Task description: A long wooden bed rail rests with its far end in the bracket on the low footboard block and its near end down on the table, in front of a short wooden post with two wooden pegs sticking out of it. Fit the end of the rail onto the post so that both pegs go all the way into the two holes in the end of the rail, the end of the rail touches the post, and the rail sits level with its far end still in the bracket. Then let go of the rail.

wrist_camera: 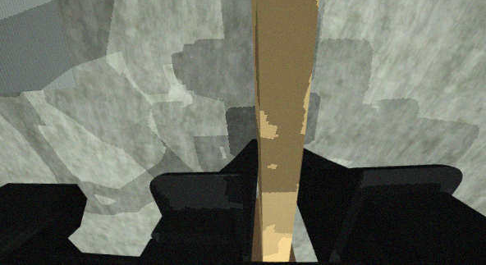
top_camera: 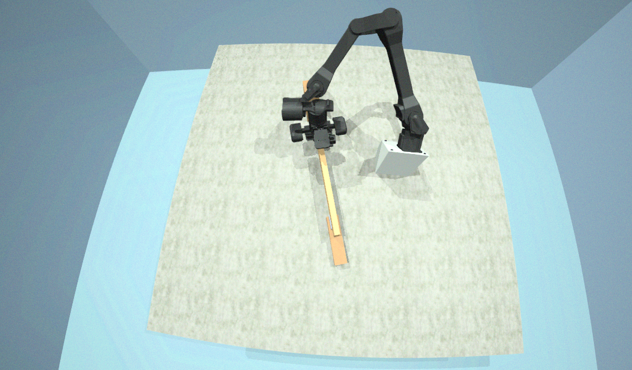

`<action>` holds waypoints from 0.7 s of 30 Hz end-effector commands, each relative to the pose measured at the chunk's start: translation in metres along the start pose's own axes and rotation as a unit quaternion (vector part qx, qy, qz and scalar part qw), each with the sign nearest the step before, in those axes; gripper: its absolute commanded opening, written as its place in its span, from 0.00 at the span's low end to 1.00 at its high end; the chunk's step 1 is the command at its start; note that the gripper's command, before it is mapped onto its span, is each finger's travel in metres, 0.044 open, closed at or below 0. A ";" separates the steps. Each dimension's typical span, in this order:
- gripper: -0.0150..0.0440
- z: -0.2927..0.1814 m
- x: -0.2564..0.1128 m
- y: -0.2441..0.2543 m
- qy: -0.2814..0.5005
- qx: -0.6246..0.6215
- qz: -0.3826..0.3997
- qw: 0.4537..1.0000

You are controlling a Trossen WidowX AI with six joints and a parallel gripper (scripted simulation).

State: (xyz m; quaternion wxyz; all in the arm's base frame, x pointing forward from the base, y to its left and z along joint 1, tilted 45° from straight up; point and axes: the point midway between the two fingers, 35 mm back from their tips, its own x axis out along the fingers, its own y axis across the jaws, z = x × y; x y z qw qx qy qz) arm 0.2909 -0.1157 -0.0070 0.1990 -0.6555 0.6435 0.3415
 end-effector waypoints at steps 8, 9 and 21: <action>0.25 -0.004 -0.002 -0.002 -0.001 -0.001 -0.003 1.000; 0.25 -0.005 -0.001 -0.002 -0.001 -0.001 -0.003 1.000; 0.25 -0.009 -0.001 -0.003 0.000 -0.001 -0.003 1.000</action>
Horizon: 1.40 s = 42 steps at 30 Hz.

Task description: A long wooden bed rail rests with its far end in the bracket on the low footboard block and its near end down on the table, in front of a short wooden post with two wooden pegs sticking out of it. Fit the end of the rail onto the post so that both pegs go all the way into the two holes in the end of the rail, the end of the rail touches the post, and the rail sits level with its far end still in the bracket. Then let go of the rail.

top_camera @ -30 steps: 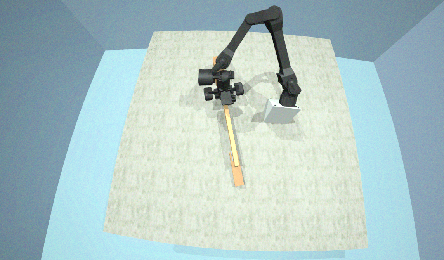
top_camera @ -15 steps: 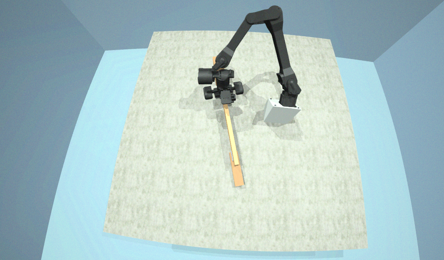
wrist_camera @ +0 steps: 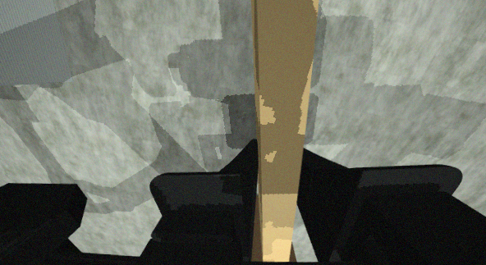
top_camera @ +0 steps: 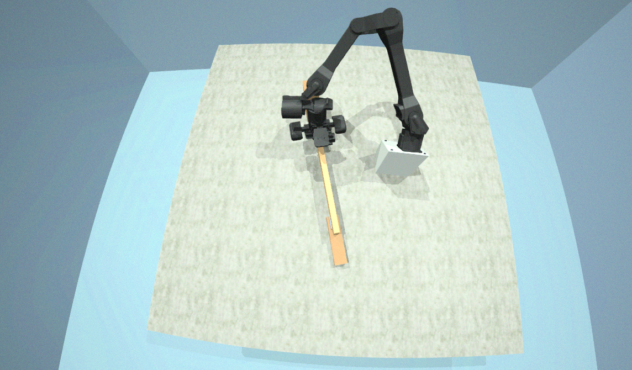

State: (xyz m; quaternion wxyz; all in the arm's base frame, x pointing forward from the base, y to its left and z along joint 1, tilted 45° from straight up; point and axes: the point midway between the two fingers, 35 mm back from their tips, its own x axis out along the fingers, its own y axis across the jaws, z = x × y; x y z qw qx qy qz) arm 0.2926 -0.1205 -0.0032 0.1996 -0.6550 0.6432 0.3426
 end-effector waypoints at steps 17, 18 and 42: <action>0.25 -0.008 -0.002 -0.002 0.001 -0.001 -0.003 1.000; 0.25 -0.008 -0.002 -0.002 0.001 -0.001 -0.003 1.000; 0.25 -0.015 -0.002 -0.002 0.001 -0.001 -0.003 1.000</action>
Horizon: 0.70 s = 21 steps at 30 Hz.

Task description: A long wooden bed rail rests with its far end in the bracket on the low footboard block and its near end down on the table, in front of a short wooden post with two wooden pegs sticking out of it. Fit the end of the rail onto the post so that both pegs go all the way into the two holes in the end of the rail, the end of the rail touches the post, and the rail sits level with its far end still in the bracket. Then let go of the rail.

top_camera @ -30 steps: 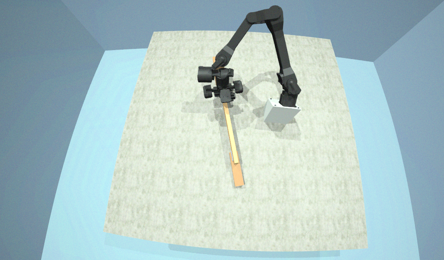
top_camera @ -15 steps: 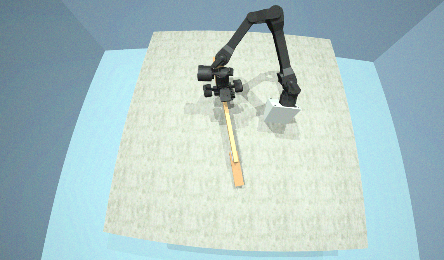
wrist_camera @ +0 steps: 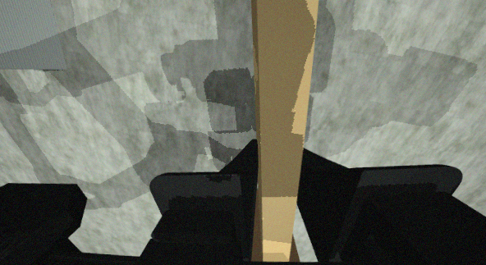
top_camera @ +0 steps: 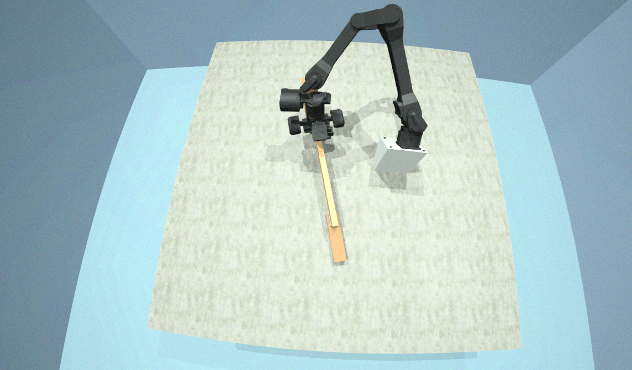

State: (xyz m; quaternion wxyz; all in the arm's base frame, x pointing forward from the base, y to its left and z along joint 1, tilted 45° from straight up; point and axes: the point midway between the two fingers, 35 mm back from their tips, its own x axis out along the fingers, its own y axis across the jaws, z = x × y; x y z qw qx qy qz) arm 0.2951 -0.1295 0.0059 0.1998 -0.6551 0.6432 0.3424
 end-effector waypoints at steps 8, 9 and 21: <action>0.25 -0.005 -0.001 -0.002 0.001 -0.001 -0.003 1.000; 0.25 -0.005 -0.001 -0.002 0.001 -0.001 -0.003 1.000; 0.25 -0.007 -0.002 -0.002 0.001 -0.001 -0.003 1.000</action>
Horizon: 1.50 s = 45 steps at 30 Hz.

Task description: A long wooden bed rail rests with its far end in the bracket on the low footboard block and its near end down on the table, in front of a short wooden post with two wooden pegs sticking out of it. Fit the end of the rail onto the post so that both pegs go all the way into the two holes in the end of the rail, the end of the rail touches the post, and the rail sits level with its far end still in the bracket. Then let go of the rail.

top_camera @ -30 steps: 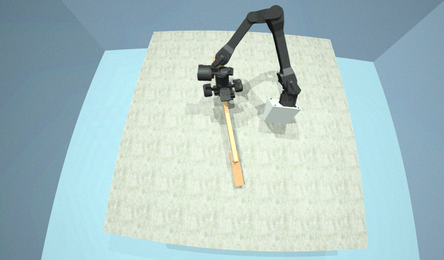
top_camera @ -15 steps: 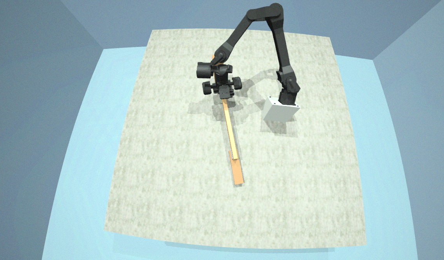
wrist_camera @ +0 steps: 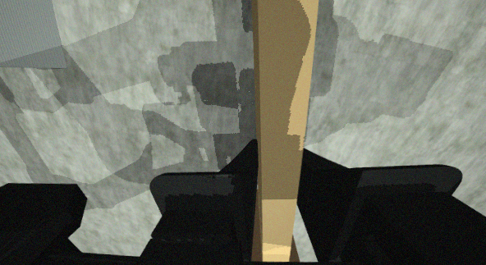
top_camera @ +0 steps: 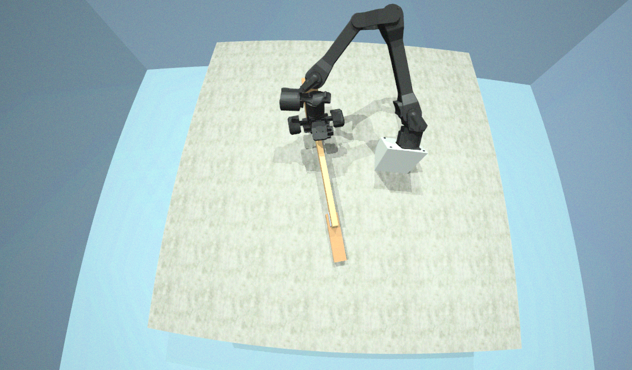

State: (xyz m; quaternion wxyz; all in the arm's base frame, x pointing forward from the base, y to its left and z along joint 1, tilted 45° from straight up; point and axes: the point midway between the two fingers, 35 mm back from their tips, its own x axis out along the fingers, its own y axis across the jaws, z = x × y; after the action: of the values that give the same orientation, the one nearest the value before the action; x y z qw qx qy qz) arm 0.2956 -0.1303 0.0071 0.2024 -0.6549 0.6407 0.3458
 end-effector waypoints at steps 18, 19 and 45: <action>0.25 -0.005 -0.002 -0.001 0.006 0.001 -0.001 1.000; 0.25 -0.006 -0.002 -0.001 0.006 0.001 -0.001 1.000; 0.25 -0.013 -0.001 -0.001 0.006 0.001 -0.001 1.000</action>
State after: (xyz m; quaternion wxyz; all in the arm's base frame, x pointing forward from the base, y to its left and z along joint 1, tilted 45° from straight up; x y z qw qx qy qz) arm 0.2971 -0.1369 0.0134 0.2014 -0.6548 0.6419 0.3444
